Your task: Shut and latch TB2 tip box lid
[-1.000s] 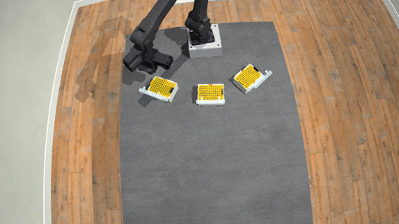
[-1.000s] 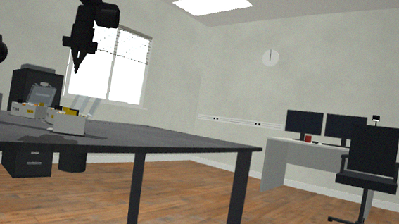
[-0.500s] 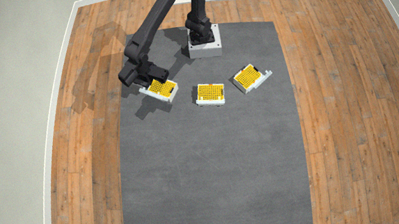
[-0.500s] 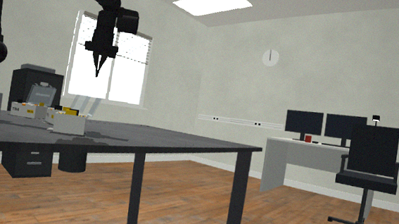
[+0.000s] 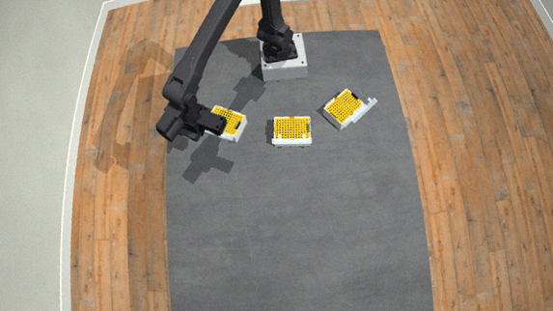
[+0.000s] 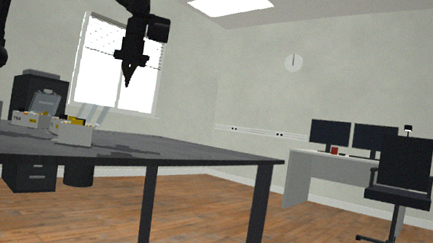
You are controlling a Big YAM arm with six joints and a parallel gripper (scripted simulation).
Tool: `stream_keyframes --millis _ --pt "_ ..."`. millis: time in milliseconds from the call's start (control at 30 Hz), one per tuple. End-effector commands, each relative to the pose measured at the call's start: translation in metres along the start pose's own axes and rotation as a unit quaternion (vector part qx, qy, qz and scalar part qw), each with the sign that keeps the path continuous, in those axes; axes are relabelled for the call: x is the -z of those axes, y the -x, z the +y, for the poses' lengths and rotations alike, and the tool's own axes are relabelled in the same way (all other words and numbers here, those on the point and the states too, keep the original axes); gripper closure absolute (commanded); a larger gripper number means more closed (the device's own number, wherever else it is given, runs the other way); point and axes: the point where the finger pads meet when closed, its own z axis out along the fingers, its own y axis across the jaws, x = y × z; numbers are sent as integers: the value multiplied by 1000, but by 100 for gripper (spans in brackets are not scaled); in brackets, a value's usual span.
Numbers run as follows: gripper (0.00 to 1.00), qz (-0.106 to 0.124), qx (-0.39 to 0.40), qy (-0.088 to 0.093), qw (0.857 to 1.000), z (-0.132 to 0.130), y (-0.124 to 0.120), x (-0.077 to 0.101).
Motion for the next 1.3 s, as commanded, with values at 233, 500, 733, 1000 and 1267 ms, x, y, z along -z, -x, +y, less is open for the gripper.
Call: stream_keyframes --millis 233,500,733,1000,1267 --pt "100 -1 -12 1 1000 -11 -1 -2" --pt "100 -1 -12 1 1000 -11 -1 -2" --pt "100 -1 -12 1 1000 -11 -1 -2" --pt "100 -1 -12 1 1000 -11 -1 -2" --pt "100 -1 -12 1 1000 -11 -1 -2"
